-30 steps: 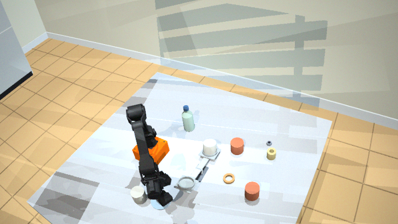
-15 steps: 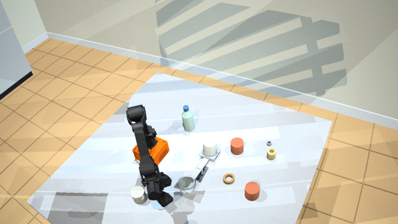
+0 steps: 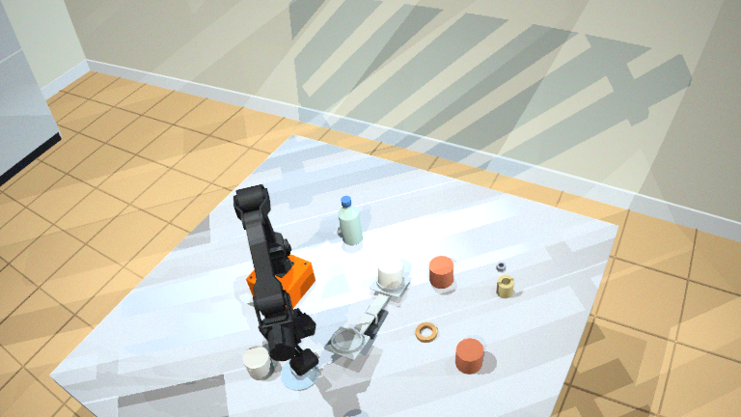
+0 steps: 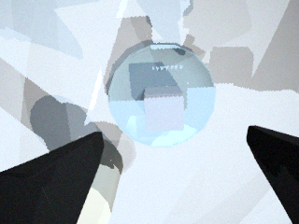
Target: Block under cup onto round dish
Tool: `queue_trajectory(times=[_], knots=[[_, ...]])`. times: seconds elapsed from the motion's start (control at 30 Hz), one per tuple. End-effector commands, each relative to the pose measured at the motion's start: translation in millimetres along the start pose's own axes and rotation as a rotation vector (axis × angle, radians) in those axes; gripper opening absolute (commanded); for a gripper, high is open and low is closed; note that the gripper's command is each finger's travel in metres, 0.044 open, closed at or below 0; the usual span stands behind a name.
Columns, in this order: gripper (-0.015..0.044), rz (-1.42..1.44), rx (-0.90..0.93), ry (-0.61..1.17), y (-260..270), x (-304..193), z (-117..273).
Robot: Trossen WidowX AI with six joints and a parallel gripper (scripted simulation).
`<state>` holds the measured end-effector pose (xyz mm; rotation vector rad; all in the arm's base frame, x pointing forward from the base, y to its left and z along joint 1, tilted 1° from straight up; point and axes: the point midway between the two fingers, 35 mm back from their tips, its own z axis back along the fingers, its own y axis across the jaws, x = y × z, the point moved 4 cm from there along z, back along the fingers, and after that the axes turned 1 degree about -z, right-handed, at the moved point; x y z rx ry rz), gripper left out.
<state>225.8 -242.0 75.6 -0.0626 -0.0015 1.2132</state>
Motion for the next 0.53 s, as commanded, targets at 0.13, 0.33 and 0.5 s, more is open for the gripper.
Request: queue_trajectory(times=[0.13, 0.33, 0.5], knots=[[0.0440, 0.000, 0.001, 0.000, 2.7, 1.4, 48.2], [0.0440, 0.000, 0.000, 0.000, 2.9, 1.4, 50.7], [0.0440, 0.000, 0.000, 0.000, 2.9, 1.4, 50.7]])
